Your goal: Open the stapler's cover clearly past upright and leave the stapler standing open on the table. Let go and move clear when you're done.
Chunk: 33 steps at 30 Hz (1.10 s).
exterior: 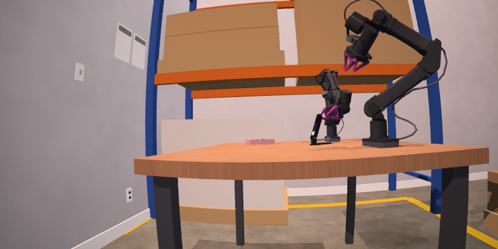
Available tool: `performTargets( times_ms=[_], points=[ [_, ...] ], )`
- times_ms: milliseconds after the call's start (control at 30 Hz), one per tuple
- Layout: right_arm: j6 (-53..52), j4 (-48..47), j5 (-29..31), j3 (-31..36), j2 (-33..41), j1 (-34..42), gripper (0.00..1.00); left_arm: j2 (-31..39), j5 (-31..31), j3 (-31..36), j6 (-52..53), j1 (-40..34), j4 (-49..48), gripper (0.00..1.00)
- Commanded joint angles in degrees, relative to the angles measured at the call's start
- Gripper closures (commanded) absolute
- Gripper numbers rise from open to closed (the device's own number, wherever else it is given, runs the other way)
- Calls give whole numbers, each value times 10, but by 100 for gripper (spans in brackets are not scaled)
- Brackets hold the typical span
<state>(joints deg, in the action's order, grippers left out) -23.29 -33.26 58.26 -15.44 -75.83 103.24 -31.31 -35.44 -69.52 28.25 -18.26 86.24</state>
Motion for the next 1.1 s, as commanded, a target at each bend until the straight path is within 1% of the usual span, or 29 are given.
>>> performTargets(
  times_ms=[0,700,1067],
  points=[
    [17,-28,-15,-22,-17,-14,54,3,-10,-17,-3,-6,8,45],
    [61,-119,-73,-36,-85,-78,54,3,-10,-17,-3,-6,8,45],
    [70,-139,-85,-42,-105,-93,54,3,-10,-17,-3,-6,8,45]
  ],
)
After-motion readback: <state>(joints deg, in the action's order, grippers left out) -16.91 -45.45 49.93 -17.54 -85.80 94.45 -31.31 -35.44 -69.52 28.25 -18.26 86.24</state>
